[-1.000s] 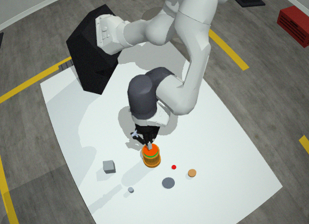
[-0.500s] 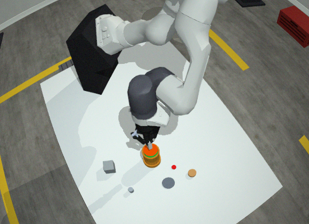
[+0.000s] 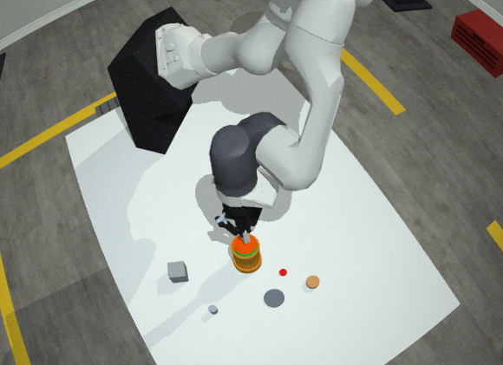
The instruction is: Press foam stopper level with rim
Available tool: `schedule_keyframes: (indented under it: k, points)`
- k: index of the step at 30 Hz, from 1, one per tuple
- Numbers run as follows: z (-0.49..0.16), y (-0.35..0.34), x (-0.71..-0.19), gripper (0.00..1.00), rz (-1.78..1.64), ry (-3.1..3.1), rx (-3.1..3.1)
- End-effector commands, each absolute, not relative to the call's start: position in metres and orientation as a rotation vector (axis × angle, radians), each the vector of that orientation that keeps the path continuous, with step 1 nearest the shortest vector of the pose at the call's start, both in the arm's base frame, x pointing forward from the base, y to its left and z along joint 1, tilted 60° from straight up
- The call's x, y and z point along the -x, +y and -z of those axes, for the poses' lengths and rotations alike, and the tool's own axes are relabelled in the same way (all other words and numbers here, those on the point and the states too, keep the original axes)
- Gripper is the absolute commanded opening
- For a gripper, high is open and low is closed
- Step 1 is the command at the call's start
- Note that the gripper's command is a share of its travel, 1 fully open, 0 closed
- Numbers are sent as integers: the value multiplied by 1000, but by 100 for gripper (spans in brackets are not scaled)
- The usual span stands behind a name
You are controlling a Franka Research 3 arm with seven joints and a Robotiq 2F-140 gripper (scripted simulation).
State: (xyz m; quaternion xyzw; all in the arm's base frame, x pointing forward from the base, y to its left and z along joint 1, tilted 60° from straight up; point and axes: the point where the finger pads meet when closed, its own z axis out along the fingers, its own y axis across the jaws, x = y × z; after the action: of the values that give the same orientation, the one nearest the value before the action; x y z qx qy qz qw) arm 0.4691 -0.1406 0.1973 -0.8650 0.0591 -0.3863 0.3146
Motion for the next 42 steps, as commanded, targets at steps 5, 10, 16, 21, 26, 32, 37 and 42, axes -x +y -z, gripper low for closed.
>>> schedule_keyframes:
  k: [5, 10, 16, 21, 26, 32, 37, 42]
  points:
    - [-187, -133, -483, 0, 1023, 157, 2286]
    - [-185, -131, -486, 0, 1023, 157, 2286]
    - [-185, -131, -486, 0, 1023, 157, 2286]
    - [-184, -131, -486, 0, 1023, 157, 2286]
    - [-184, -131, -486, 0, 1023, 157, 2286]
    - [-184, -130, -487, 0, 1023, 157, 2286]
    - [-183, -130, -488, 0, 1023, 157, 2286]
    - [-182, -129, -489, 0, 1023, 157, 2286]
